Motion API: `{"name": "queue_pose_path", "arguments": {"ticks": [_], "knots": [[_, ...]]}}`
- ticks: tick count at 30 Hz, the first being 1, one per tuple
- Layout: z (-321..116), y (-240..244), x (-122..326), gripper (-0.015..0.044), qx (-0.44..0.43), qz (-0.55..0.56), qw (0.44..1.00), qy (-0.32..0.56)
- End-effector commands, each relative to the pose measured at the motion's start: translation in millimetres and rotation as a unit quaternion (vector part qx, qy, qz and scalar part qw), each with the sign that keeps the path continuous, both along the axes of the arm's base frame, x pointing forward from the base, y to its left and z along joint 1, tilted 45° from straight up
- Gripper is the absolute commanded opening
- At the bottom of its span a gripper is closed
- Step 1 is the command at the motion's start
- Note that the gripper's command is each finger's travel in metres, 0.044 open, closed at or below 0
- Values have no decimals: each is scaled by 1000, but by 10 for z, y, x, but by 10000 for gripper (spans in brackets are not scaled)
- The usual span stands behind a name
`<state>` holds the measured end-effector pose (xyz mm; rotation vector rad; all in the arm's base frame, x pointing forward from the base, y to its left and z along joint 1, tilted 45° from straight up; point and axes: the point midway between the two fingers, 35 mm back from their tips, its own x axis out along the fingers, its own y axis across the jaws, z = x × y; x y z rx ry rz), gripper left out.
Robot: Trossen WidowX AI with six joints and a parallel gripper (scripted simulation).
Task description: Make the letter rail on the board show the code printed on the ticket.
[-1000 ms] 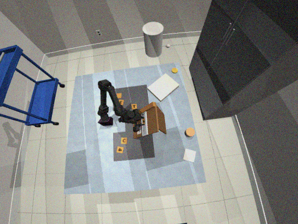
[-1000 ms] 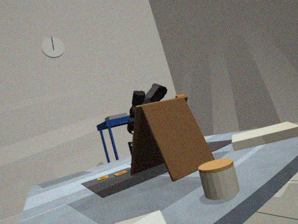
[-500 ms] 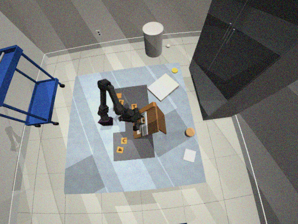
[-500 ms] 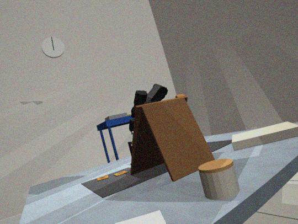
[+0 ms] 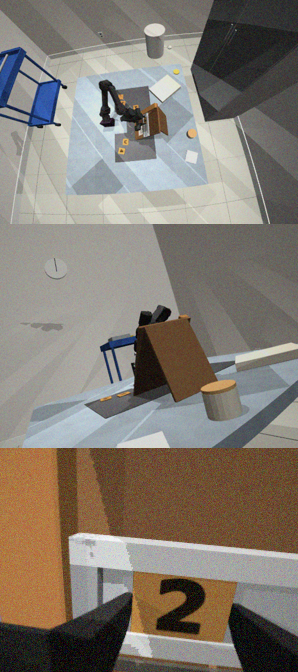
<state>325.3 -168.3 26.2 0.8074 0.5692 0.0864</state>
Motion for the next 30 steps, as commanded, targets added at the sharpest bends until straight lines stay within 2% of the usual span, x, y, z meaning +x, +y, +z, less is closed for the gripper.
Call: {"name": "queue_pose_path", "arguments": {"ticks": [1, 14, 25, 30], "knots": [[17, 20, 4, 0, 1, -2, 1000, 2], [68, 70, 15, 0, 2, -2, 1000, 1], [79, 49, -22, 289, 1, -2, 1000, 1], [99, 37, -59, 295, 1, -2, 1000, 2]]}}
